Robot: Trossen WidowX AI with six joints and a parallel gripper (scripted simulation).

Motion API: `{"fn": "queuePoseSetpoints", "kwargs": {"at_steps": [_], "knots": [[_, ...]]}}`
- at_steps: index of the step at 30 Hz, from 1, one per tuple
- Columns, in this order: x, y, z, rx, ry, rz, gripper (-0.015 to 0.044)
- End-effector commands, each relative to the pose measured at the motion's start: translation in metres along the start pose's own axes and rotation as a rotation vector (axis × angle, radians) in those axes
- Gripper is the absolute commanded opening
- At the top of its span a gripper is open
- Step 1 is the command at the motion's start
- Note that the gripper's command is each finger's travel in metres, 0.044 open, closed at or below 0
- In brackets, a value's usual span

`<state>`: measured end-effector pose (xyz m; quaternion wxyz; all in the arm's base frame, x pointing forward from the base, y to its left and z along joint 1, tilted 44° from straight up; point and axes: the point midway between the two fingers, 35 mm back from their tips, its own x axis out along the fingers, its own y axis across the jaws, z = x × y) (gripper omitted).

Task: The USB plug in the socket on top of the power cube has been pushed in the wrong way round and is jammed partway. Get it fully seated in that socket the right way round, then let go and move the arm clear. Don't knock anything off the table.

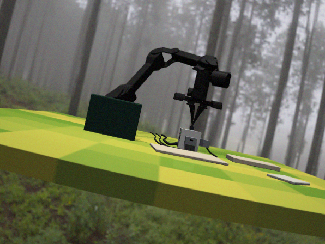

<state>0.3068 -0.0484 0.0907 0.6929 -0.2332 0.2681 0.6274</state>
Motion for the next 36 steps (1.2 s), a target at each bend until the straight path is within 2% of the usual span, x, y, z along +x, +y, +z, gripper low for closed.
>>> {"fn": "queuePoseSetpoints", "kwargs": {"at_steps": [1, 36], "knots": [[0.0009, -0.0003, 0.0007, 0.002, -0.004, -0.003, 0.0], [0.0051, -0.0003, 0.0004, 0.002, -0.004, -0.003, 0.0]]}}
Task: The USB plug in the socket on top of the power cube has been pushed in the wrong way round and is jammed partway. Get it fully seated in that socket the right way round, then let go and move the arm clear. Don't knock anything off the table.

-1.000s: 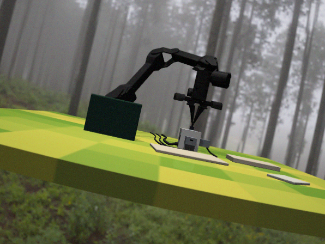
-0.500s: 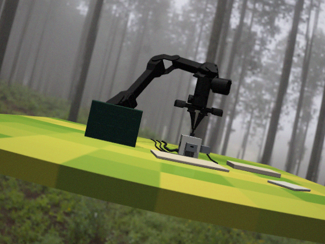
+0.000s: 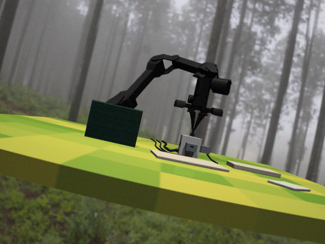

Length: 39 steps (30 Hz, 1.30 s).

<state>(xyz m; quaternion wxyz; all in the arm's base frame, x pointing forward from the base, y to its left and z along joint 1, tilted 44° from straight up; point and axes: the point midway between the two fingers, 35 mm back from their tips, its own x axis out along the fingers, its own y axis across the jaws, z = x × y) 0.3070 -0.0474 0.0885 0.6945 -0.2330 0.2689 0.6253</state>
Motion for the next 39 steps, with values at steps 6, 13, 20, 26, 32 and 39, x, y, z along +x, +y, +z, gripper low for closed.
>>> {"fn": "queuePoseSetpoints", "kwargs": {"at_steps": [6, 13, 20, 26, 32, 39], "knots": [[0.0029, -0.0002, 0.0013, -0.002, -0.005, 0.002, 0.0], [0.0029, -0.0002, 0.0013, -0.002, -0.005, 0.002, 0.0], [0.0029, -0.0002, 0.0013, -0.002, -0.005, 0.002, 0.0], [0.0029, -0.0002, 0.0013, -0.002, -0.005, 0.002, 0.0], [0.0002, -0.0002, -0.0003, 0.001, 0.0, -0.002, 0.0052], [0.0002, -0.0002, -0.0003, 0.001, 0.0, -0.002, 0.0095]]}}
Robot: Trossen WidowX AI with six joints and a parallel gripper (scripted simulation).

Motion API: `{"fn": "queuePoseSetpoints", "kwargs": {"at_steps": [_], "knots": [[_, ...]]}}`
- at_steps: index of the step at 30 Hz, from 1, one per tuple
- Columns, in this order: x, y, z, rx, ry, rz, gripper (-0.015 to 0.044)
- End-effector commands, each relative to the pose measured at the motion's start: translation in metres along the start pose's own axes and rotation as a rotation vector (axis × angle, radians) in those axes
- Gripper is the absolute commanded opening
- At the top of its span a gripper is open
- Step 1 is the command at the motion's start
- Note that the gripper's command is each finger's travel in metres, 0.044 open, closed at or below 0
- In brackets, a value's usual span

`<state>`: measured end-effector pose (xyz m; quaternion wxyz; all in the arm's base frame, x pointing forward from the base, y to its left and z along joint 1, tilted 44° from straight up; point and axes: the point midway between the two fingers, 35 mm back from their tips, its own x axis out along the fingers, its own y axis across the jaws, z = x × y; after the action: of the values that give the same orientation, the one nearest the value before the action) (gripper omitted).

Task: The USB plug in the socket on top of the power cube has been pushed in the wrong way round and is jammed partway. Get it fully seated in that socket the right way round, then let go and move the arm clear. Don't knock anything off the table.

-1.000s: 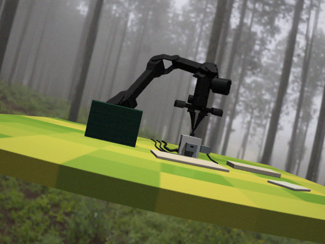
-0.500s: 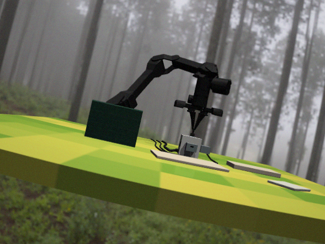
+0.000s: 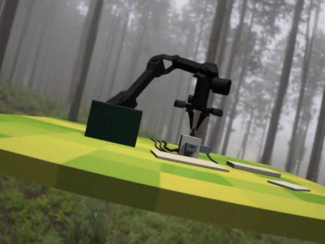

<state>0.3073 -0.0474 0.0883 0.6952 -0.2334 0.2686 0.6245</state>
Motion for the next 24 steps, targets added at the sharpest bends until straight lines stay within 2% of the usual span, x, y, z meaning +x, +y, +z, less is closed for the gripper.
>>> {"fn": "queuePoseSetpoints", "kwargs": {"at_steps": [1, 24], "knots": [[0.0, 0.0, 0.0, 0.001, 0.0, 0.001, 0.0095], [-0.011, 0.0, 0.001, 0.001, 0.0, 0.0, 0.0095]]}}
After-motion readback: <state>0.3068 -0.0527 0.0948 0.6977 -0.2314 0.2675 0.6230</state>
